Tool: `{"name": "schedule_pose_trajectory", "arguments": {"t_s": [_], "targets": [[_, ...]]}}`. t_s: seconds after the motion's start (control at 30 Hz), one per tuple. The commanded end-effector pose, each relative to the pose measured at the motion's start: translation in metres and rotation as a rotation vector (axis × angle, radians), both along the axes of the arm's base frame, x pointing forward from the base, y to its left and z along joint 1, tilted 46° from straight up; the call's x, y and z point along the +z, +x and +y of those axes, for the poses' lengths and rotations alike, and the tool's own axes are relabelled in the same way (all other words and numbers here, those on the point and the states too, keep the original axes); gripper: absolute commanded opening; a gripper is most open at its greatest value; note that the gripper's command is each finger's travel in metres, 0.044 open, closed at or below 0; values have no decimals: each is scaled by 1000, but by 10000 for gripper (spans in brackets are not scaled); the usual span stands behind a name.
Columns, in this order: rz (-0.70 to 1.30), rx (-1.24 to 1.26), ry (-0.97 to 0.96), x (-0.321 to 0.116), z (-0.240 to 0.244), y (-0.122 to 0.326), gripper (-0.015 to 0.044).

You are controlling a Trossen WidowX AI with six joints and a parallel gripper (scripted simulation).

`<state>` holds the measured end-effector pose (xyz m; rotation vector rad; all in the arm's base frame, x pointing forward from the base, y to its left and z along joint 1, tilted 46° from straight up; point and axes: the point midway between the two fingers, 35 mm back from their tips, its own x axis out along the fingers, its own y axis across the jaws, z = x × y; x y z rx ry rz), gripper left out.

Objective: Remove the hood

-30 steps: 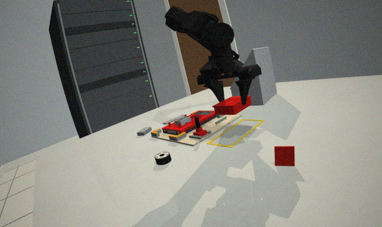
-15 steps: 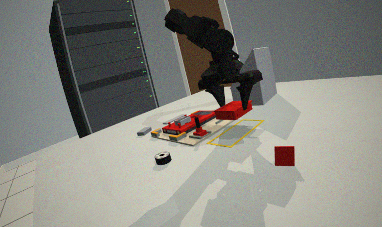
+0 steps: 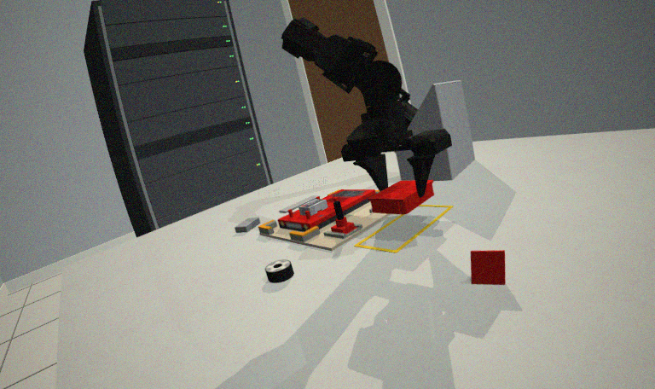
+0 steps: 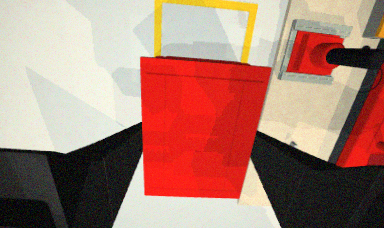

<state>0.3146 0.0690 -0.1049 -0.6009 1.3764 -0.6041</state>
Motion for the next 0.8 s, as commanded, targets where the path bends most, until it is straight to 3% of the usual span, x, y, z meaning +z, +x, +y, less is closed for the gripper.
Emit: {"name": "schedule_pose_trajectory", "arguments": {"t_s": [0.0,0.77], "targets": [[2,3,-5,-3,-4,0,0],[2,2,-7,-14,-17,0,0]]}}
